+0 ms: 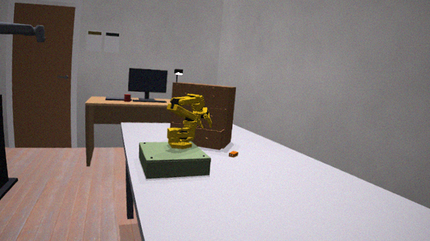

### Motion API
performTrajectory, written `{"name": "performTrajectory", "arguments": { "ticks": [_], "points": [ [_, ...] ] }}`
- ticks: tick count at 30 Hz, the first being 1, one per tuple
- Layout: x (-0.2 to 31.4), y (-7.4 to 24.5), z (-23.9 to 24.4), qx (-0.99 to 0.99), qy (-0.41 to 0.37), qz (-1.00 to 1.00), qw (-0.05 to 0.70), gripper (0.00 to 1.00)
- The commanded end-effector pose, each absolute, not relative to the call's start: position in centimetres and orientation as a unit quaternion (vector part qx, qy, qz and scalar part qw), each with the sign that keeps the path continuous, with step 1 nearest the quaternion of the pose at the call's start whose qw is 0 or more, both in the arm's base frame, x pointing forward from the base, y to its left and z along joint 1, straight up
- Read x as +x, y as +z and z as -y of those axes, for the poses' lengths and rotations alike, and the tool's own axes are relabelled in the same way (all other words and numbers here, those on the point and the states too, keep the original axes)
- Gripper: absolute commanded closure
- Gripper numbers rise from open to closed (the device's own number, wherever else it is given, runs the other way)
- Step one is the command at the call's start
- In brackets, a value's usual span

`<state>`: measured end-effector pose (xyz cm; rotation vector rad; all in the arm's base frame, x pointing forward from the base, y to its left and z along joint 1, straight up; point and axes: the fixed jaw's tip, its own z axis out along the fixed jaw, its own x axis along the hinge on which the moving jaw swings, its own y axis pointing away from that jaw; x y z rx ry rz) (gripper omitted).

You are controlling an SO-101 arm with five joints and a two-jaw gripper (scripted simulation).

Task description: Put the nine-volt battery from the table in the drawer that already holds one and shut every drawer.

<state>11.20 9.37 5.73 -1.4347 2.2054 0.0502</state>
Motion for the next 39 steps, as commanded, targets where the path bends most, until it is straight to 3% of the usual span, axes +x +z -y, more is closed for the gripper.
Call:
{"name": "performTrajectory", "arguments": {
  "ticks": [1,18,39],
  "points": [
    [11.39,6.03,-9.38,-0.484,0.030,-0.836,0.256,0.79],
    [11.66,6.17,-9.44,-0.319,0.074,-0.912,0.247,0.79],
    [11.66,6.17,-9.44,-0.319,0.074,-0.912,0.247,0.79]
  ]
}}
